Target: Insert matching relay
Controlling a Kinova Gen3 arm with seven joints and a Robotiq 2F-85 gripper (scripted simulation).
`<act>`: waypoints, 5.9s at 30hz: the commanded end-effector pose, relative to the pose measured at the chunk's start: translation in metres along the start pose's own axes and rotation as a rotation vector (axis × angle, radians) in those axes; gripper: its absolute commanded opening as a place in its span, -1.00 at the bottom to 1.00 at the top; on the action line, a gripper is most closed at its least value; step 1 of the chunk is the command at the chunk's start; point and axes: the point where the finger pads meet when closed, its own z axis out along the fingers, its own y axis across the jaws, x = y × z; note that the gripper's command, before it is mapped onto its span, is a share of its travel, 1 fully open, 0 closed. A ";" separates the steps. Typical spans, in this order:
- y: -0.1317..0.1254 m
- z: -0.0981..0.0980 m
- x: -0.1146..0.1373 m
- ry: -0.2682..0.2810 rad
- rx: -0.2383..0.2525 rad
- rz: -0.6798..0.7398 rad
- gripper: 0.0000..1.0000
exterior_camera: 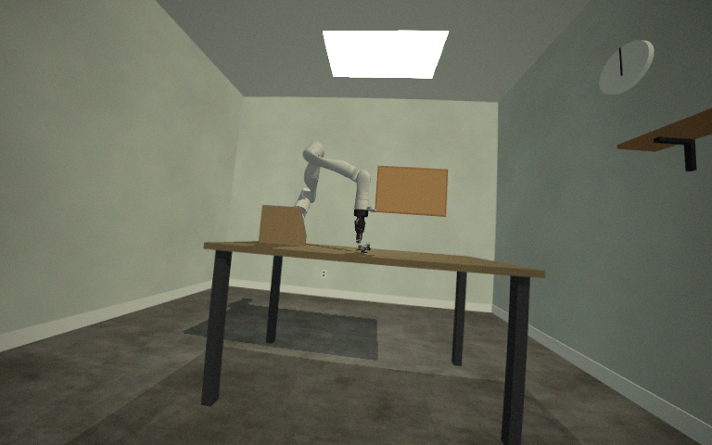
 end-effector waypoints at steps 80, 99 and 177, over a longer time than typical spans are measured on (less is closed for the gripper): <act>-0.328 -0.030 -0.028 0.003 -0.004 -0.008 -1.00; -0.329 -0.031 -0.026 0.004 0.005 0.211 -1.00; -0.330 0.003 -0.027 0.000 0.004 1.332 -1.00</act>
